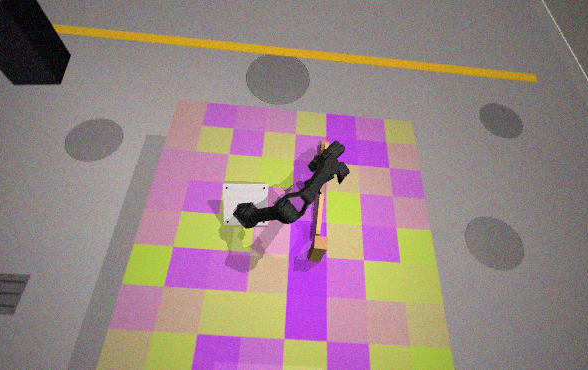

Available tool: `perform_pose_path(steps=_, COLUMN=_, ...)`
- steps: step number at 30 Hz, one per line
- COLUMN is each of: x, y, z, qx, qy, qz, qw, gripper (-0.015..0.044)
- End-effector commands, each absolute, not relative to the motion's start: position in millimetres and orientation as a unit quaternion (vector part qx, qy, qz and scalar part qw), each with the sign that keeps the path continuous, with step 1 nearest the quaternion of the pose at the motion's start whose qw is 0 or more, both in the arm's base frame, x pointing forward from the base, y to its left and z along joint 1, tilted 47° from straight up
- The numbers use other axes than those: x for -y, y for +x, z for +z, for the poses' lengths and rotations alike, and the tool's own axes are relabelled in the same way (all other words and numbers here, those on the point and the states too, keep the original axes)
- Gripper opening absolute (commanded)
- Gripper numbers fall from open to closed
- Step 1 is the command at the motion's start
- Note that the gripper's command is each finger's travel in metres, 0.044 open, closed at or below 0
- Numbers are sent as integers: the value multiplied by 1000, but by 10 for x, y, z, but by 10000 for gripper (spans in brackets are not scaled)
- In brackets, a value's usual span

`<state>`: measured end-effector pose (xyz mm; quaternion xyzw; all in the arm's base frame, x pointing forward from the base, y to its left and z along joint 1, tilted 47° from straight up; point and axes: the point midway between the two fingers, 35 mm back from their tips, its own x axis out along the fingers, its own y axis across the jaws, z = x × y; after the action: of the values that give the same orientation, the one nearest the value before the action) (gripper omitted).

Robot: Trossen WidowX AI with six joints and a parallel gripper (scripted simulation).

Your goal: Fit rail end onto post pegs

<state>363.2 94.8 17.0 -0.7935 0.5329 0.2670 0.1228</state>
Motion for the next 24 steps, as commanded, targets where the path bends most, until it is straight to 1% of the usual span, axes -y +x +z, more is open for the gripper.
perform_pose_path(steps=1, x=-332, y=3428, z=433, qx=-645, qy=-683, qz=227, qw=258, gripper=440)
perform_pose_path(steps=3, x=-110, y=3313, z=543, qx=-686, qy=-628, qz=201, qw=307, gripper=440)
perform_pose_path(steps=5, x=-34, y=3266, z=583, qx=-700, qy=-607, qz=191, qw=324, gripper=440)
perform_pose_path(steps=24, x=84, y=3257, z=461, qx=-699, qy=-607, qz=191, qw=325, gripper=440)
